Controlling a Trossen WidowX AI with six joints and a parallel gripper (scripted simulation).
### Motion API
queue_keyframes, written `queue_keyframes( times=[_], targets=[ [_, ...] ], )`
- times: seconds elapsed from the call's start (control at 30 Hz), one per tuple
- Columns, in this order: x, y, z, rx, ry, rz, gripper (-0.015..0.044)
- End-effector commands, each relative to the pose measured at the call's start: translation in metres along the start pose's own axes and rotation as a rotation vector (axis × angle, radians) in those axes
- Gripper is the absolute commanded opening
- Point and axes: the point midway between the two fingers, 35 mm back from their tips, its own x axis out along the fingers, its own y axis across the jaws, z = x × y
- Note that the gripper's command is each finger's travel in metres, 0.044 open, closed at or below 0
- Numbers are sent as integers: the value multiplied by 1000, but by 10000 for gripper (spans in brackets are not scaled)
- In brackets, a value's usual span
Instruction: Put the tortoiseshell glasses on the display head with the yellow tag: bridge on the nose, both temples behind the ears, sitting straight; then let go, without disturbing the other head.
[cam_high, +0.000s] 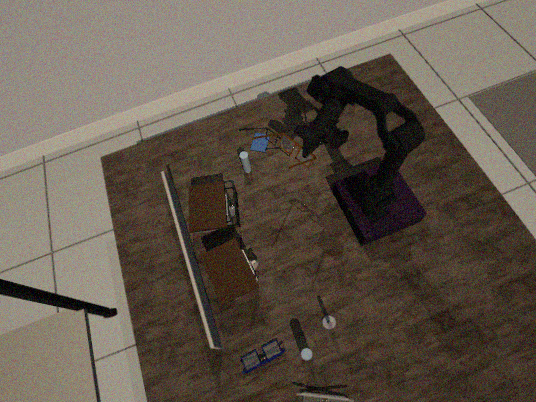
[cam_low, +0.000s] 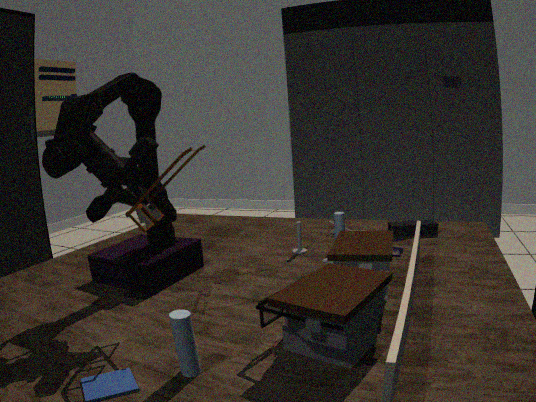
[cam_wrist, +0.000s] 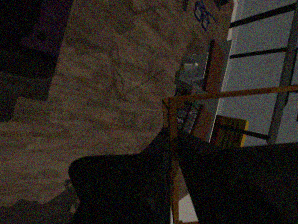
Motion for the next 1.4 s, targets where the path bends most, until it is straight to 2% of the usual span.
queue_keyframes(
  times=[0.0,0.47,1.37],
  targets=[
    [0,0,0,-4,0,2,0],
    [4,-1,1,-78,-16,11,0],
    [58,-28,25,-1285,-297,28,0]
  ],
)
